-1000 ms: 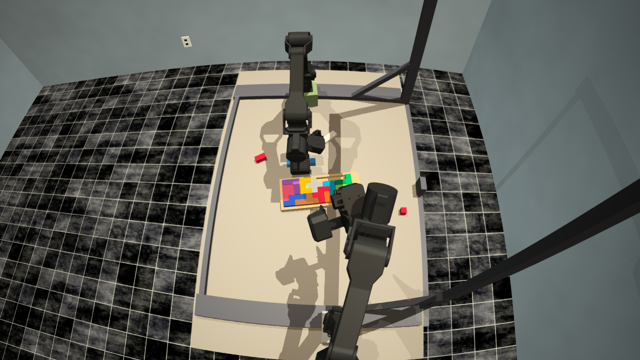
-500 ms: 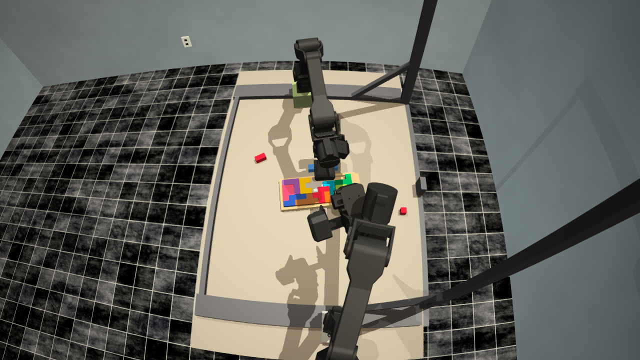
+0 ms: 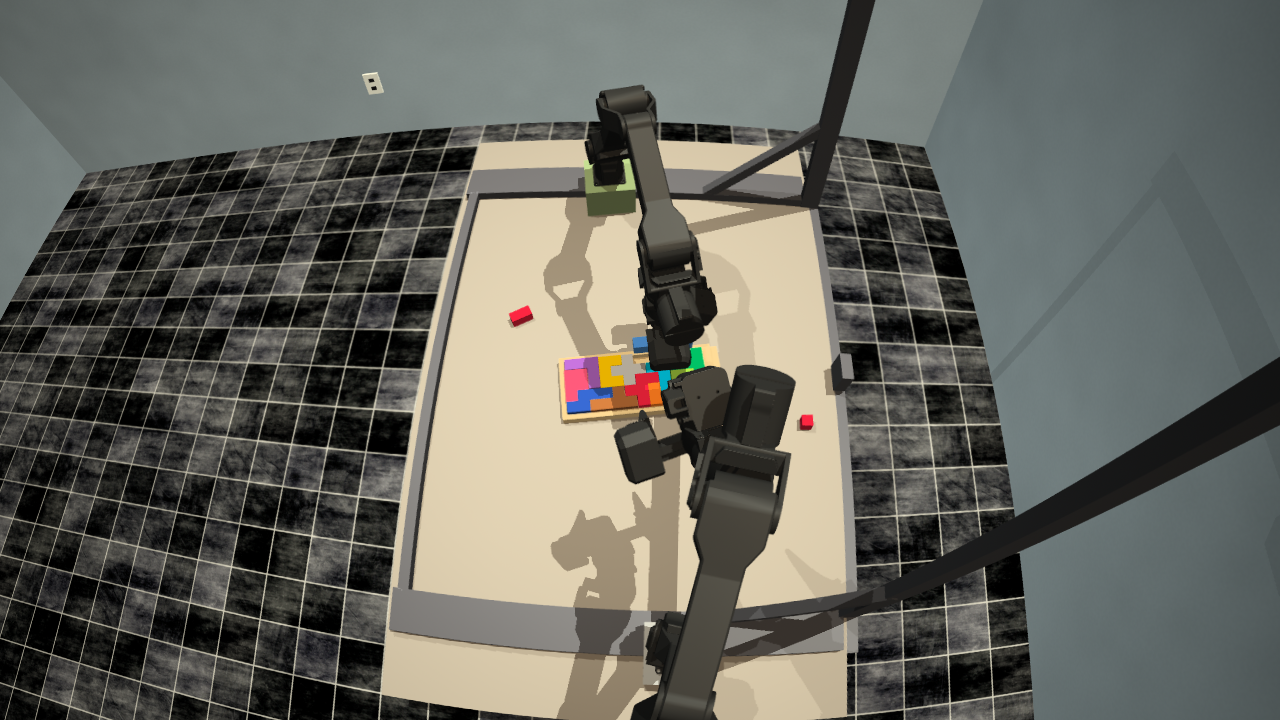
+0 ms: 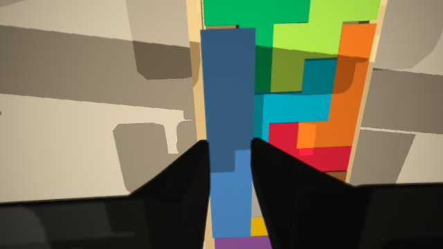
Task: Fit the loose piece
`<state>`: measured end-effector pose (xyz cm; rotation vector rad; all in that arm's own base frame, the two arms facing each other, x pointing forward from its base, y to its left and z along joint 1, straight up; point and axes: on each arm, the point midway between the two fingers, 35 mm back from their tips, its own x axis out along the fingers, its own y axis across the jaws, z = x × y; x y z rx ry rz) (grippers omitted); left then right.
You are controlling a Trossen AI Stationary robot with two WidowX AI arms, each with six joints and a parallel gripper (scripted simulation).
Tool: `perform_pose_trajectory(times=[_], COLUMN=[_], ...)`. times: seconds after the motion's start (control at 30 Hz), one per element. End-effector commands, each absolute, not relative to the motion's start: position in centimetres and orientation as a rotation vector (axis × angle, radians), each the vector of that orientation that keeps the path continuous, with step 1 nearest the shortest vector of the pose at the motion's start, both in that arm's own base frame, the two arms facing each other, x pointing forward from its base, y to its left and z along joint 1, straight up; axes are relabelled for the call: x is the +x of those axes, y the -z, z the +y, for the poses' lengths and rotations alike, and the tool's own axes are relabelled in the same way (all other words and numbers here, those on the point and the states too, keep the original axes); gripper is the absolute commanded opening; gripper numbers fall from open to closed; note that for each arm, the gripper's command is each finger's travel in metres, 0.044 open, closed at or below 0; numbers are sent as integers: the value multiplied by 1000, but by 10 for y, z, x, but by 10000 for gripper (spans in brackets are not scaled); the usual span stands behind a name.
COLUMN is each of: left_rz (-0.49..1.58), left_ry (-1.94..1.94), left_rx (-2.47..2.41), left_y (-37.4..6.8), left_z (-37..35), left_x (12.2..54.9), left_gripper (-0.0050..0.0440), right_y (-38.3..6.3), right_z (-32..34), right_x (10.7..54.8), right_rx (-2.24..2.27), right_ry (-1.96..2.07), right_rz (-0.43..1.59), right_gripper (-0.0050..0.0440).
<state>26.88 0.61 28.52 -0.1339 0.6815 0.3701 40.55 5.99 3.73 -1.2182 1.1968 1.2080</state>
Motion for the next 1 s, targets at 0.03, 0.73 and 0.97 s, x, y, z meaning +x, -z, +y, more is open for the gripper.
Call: perform_pose_trajectory(times=[0.03, 0.73, 0.97], left_rz=[666, 666, 666], left_ry=[-367, -367, -367], left_rx=[-140, -140, -140], left_y=[-291, -291, -291], left_z=[6, 6, 6], left_x=[268, 268, 268], left_gripper=[440, 440, 440], right_y=[-26, -7, 6], right_z=[61, 61, 61], right_x=[405, 404, 404], right_rx=[-1219, -1218, -1217], right_ry=[-1215, -1216, -1216], right_rz=[1198, 1200, 1201], right_gripper=[-50, -50, -50])
